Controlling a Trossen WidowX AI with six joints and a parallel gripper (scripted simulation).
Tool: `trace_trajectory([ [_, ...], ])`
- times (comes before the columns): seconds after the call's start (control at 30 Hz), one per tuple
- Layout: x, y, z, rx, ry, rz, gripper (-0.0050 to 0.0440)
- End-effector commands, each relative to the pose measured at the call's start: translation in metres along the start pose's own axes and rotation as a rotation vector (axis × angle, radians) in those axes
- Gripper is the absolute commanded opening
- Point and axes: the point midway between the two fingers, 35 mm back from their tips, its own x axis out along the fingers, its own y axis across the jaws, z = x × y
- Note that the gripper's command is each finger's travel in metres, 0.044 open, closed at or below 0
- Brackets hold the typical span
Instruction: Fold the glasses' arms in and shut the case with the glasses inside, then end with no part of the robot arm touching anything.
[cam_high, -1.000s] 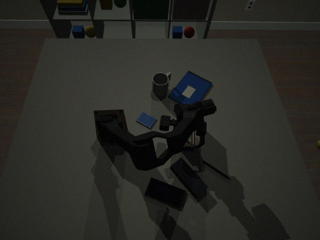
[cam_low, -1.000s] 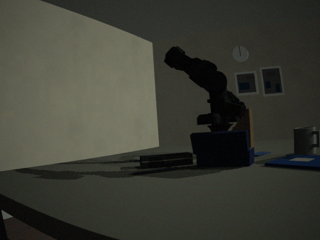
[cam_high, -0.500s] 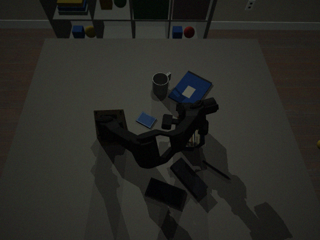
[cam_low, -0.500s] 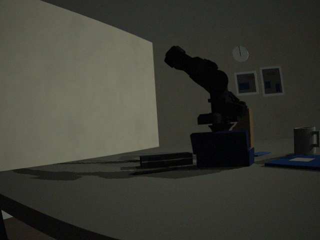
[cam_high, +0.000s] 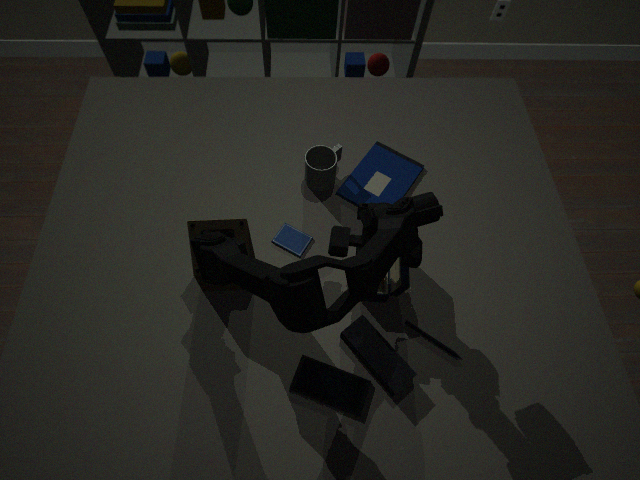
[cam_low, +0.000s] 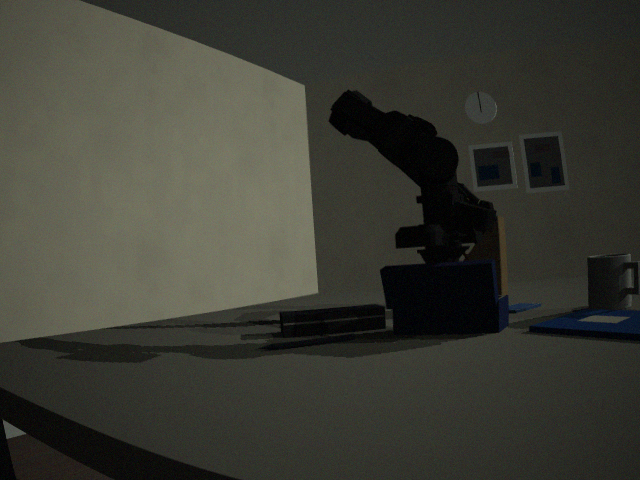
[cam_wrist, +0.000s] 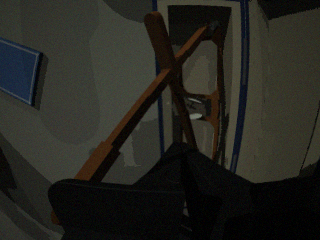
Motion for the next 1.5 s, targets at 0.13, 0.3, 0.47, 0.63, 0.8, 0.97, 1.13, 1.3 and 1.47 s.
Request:
trace_trajectory([
  [0.13, 0.001, -0.008, 0.006, 0.004, -0.001, 0.0, 0.0],
  [0.3, 0.001, -0.008, 0.009, 0.004, -0.001, 0.0, 0.0],
  [0.47, 0.002, -0.009, 0.014, 0.004, -0.001, 0.0, 0.0],
  [0.63, 0.002, -0.009, 0.02, 0.004, -0.001, 0.0, 0.0],
  [0.8, -0.008, -0.002, 0.016, 0.003, -0.001, 0.0, 0.0],
  [0.97, -0.02, 0.007, -0.004, 0.004, -0.001, 0.0, 0.0],
  [1.13, -0.028, 0.0, -0.023, 0.004, -0.001, 0.0, 0.0],
  [1.3, -0.028, -0.028, -0.034, 0.003, -0.001, 0.0, 0.0],
  [1.47, -0.026, -0.03, -0.057, 0.004, -0.001, 0.0, 0.0],
])
